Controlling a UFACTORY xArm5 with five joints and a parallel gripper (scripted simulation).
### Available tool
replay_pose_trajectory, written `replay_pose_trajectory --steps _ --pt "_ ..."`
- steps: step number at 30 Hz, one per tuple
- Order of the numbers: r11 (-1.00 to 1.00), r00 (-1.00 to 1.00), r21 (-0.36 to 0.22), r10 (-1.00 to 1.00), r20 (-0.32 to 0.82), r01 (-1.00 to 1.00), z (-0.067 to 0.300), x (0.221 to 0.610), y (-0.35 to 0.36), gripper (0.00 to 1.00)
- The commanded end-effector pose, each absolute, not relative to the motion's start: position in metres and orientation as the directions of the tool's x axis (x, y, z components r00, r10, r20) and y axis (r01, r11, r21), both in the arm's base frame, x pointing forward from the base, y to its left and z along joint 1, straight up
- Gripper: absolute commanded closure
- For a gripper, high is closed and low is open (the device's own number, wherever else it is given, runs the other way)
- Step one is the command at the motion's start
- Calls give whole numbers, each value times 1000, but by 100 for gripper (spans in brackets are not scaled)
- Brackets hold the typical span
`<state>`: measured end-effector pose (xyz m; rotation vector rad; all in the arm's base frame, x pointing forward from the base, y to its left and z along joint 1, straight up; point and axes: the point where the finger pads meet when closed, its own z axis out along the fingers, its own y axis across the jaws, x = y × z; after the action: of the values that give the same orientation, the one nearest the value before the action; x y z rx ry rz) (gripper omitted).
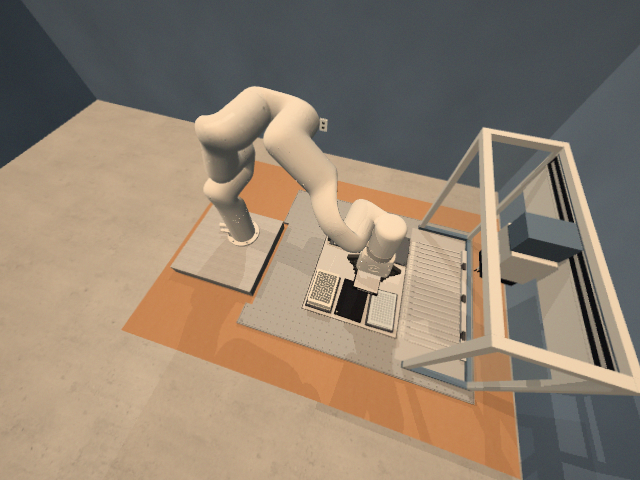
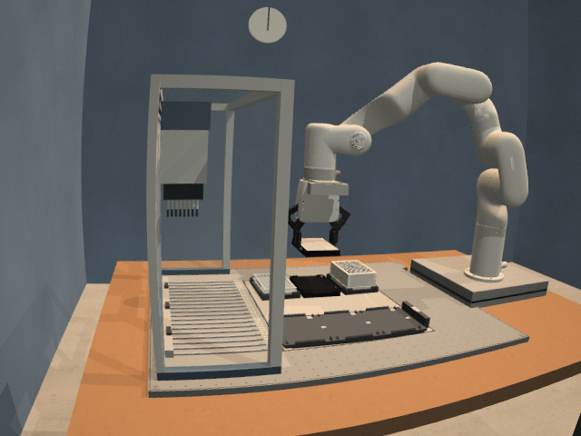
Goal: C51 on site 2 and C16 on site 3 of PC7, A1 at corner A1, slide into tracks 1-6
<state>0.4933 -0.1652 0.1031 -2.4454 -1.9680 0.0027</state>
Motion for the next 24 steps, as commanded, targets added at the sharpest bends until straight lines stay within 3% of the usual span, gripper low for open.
replay_pose_trajectory --steps 1,24 --pt "-215 215 0 977 0 977 105 504 -154 100" --pt "-215 215 0 977 0 977 104 565 -68 100"
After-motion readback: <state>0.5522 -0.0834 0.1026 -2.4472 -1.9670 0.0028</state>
